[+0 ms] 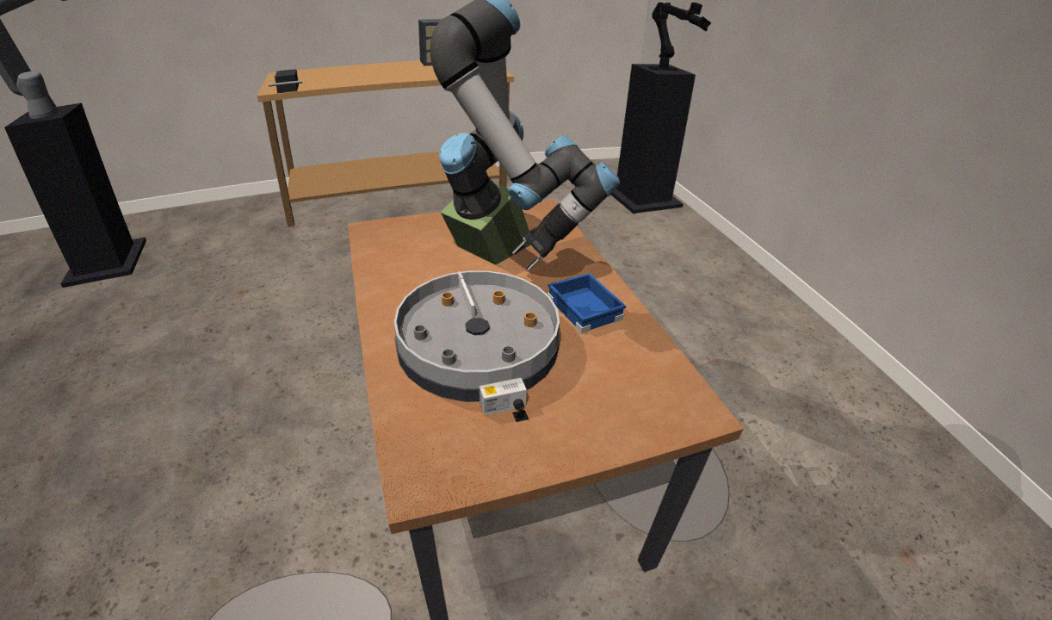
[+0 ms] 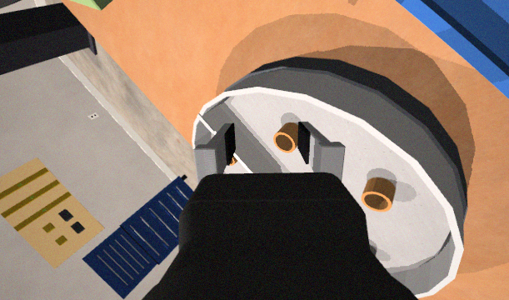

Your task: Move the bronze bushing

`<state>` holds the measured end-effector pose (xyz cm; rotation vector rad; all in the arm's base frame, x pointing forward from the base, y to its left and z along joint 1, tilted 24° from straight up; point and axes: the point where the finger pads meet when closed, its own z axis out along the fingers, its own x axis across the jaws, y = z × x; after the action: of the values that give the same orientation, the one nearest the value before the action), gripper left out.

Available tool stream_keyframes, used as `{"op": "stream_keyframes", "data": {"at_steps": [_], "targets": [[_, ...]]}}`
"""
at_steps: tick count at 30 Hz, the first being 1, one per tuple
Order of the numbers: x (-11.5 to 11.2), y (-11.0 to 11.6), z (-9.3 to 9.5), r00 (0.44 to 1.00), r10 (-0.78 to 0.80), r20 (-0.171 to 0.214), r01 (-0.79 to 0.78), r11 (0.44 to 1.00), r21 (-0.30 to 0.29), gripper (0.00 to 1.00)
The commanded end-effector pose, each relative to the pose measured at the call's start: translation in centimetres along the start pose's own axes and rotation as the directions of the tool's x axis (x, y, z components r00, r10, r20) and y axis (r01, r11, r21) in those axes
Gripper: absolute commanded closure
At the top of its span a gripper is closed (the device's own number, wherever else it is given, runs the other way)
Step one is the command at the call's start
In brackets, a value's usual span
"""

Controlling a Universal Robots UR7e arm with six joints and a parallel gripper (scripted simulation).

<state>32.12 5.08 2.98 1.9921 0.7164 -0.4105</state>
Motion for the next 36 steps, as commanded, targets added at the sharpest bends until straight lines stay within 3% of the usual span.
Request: {"op": "stream_keyframes", "data": {"at_steps": [1,4,16,21,33,36], "targets": [[-0.5,1.2,-1.5,1.0,0.001,-0.001,-0.001,1.0,0.0,0.0],[-1.4,3.0,-3.8,1.0,0.001,-0.001,-0.001,1.0,0.0,0.0],[-1.4,3.0,-3.8,1.0,0.001,-0.001,-0.001,1.0,0.0,0.0],[-2.7,5.8,-7.1,1.0,0.002,-0.006,-0.002,1.0,-0.001,0.0],[-2.7,5.8,-7.1,1.0,0.002,-0.006,-0.002,1.0,-0.001,0.0],[-3.4,7.4,-9.0,1.0,0.003,-0.01,-0.003,1.0,-0.001,0.0]]}}
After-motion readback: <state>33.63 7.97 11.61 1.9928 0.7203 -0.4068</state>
